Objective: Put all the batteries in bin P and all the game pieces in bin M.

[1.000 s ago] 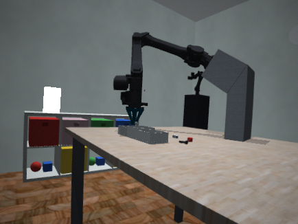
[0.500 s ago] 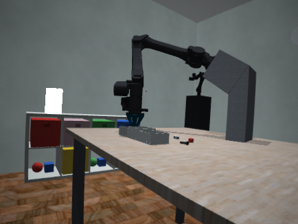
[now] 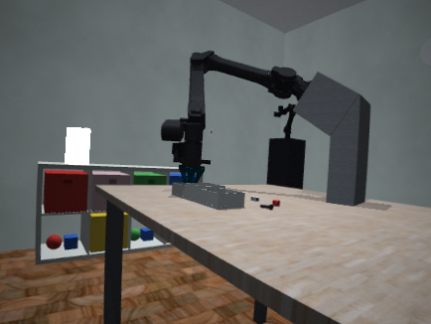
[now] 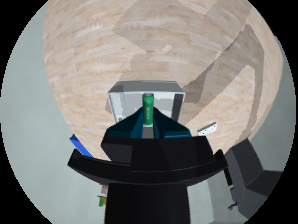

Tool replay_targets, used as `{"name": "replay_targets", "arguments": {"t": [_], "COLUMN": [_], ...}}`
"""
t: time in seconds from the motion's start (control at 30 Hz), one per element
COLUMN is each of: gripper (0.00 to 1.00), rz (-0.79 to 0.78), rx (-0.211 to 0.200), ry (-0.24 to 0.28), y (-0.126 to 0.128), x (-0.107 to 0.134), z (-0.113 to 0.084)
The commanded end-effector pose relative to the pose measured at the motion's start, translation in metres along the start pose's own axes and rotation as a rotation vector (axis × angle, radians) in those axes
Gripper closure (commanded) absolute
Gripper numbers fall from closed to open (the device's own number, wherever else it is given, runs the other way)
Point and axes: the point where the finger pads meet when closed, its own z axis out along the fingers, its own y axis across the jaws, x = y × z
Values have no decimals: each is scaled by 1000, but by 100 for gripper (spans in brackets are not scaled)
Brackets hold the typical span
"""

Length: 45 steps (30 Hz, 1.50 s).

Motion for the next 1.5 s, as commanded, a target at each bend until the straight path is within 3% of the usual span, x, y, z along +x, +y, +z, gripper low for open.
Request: {"name": "replay_targets", "arguments": {"t": [0.0, 0.2, 0.23, 1.47], "gripper": [92, 92, 73, 73], "rz": [-26, -19, -18, -13], "rx": [-17, -26, -27, -24], "ry": [9, 5, 4, 5], "y": [5, 4, 5, 1], "x": [11, 14, 13, 18], "z": [-11, -12, -12, -12]}}
